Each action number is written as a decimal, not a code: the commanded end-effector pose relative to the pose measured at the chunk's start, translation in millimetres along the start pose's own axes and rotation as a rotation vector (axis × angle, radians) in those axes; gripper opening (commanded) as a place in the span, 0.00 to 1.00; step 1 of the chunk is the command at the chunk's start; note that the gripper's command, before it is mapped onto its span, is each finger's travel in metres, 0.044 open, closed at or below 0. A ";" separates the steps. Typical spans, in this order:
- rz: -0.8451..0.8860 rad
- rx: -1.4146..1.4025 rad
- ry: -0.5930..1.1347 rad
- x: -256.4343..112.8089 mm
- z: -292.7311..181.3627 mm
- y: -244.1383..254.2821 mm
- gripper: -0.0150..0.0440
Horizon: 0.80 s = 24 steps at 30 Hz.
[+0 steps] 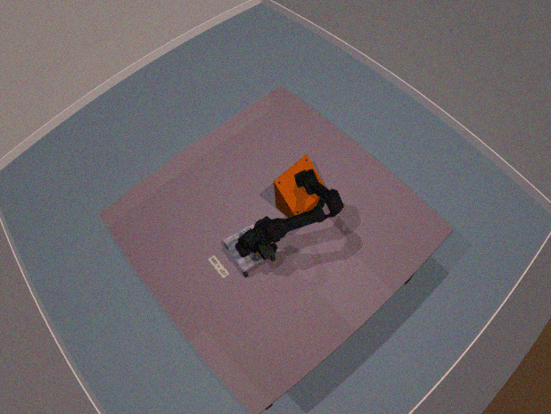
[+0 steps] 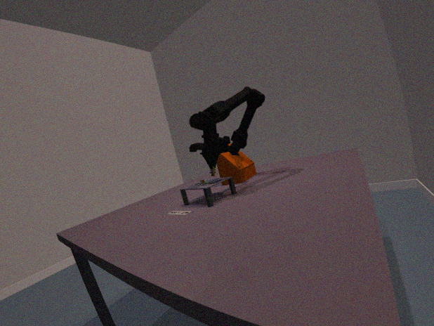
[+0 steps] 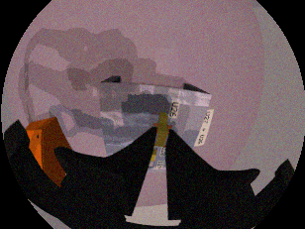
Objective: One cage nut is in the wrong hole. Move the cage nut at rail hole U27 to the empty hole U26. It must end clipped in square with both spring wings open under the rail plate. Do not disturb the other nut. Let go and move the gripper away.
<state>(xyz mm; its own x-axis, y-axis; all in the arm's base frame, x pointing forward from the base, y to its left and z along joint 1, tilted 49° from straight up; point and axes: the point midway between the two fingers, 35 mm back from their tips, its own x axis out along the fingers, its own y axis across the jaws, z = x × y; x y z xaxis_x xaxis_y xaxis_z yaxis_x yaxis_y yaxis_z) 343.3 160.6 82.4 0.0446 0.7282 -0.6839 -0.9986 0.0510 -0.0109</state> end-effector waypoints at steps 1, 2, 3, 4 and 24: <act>0.015 -0.002 -0.003 1.7 0.1 -1.0 0.30; 0.019 -0.002 -0.003 2.1 0.1 -1.0 0.30; 0.022 -0.002 -0.002 2.5 0.1 -1.1 0.30; 0.026 -0.002 -0.002 2.9 0.1 -1.1 0.30; 0.096 -0.003 -0.004 10.4 0.1 -1.9 0.30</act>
<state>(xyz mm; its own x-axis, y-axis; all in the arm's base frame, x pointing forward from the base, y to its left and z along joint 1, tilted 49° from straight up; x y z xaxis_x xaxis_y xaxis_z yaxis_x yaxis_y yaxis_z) 344.9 167.1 76.0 -0.0394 0.7296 -0.6828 -0.9989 -0.0111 0.0458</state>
